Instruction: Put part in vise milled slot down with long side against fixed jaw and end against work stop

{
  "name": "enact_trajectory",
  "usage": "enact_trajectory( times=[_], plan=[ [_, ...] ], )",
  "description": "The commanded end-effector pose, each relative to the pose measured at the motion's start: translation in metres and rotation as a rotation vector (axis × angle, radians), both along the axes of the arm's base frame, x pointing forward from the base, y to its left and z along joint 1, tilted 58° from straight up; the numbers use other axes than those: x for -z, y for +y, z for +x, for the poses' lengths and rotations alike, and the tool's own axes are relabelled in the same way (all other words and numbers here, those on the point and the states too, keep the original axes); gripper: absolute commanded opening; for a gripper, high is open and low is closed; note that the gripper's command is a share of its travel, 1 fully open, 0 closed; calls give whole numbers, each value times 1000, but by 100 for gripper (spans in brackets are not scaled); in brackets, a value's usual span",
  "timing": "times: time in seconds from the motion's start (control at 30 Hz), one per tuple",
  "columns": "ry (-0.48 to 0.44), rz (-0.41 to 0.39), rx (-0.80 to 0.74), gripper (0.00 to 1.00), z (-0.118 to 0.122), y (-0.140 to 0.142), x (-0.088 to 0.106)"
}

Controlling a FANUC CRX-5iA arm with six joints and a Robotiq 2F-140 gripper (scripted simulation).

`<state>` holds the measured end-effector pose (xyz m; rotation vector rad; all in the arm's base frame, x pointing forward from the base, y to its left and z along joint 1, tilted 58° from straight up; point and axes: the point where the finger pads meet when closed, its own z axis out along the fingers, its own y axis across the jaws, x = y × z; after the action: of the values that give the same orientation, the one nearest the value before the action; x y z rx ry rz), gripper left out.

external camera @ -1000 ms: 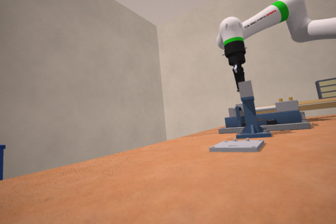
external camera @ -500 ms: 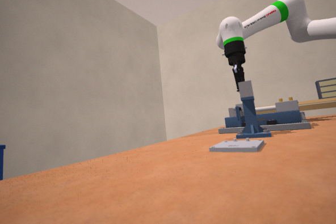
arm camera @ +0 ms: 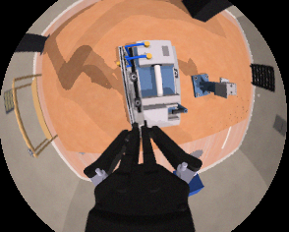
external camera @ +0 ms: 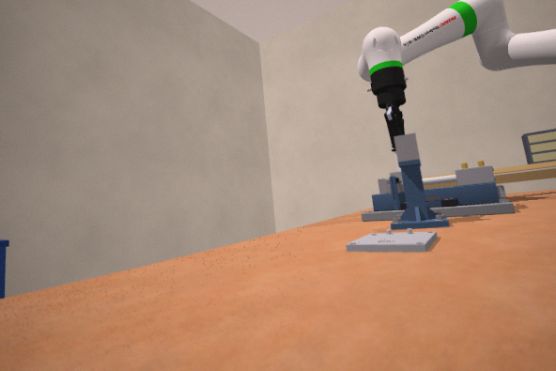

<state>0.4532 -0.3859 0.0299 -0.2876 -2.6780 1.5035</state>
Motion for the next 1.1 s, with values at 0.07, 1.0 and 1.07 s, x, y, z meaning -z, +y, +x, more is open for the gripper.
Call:
enact_trajectory(
  times=[0.07,1.0,1.07],
  plan=[
    [0,0,0,0,0,1,1],
    [0,0,0,0,1,5,7],
    [0,0,0,0,1,5,8]
  ],
)
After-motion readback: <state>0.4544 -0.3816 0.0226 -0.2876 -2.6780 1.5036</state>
